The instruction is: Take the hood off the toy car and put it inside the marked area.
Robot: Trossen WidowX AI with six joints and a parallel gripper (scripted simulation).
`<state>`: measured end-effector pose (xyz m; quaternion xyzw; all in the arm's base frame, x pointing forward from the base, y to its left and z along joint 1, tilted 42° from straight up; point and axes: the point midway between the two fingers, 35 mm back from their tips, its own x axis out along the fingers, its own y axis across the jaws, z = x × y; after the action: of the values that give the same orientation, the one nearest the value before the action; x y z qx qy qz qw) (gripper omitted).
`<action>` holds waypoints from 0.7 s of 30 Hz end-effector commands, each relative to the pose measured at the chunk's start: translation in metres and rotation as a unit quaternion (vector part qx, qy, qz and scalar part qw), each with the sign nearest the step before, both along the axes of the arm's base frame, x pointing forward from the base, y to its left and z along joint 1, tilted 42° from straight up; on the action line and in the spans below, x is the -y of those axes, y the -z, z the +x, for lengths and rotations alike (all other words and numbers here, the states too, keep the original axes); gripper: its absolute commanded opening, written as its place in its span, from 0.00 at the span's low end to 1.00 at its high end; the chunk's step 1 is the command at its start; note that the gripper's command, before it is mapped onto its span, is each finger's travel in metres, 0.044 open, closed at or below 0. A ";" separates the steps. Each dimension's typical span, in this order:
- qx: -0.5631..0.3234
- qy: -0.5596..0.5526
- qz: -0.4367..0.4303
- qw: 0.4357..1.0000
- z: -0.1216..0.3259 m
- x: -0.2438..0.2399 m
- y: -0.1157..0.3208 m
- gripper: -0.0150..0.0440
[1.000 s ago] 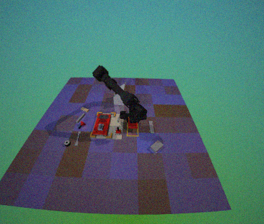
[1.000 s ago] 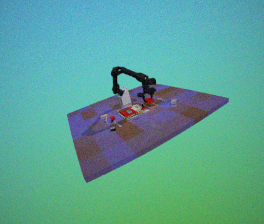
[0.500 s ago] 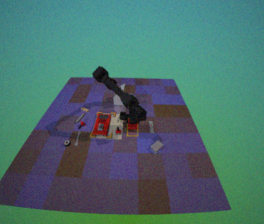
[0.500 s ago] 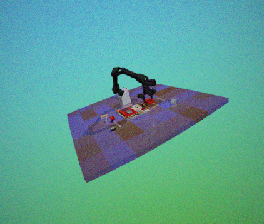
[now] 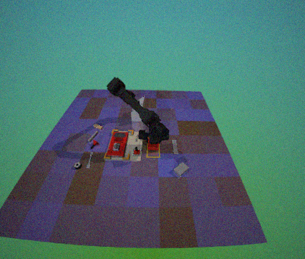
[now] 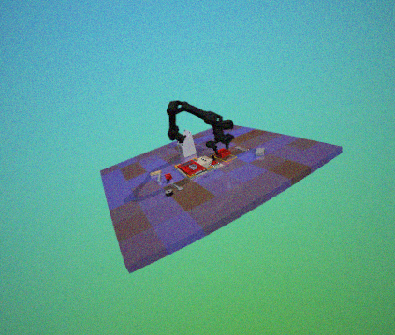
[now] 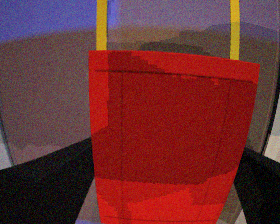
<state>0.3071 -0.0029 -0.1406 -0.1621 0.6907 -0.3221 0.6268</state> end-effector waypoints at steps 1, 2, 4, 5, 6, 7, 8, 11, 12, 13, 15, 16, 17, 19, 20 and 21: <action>-0.001 -0.002 -0.001 1.000 0.000 0.002 0.001 0.25; -0.001 -0.002 -0.001 1.000 0.000 0.002 0.002 0.25; -0.001 -0.002 -0.001 1.000 0.000 0.003 0.002 0.25; -0.001 -0.002 -0.001 1.000 0.000 0.003 0.003 0.25; -0.001 -0.002 -0.001 1.000 -0.001 0.003 0.003 0.25; -0.001 -0.002 -0.001 1.000 -0.001 0.003 0.003 0.25; -0.001 -0.002 -0.001 1.000 -0.001 0.004 0.004 0.25; -0.001 -0.002 -0.001 1.000 -0.001 0.005 0.005 0.25; -0.001 -0.002 -0.001 1.000 -0.001 0.005 0.005 0.25; -0.001 -0.002 -0.001 1.000 -0.001 0.005 0.006 0.25; -0.001 -0.002 -0.001 1.000 -0.001 0.006 0.006 0.25; -0.001 -0.002 -0.001 1.000 -0.001 0.006 0.007 0.25; -0.001 -0.002 -0.001 1.000 -0.002 0.007 0.007 0.25; -0.001 -0.002 -0.001 1.000 -0.002 0.007 0.008 0.25; -0.001 -0.002 -0.001 1.000 -0.002 0.008 0.008 0.25; -0.001 -0.002 -0.001 1.000 -0.002 0.008 0.009 0.25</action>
<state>0.3053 -0.0096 -0.1484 -0.1623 0.6906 -0.3223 0.6267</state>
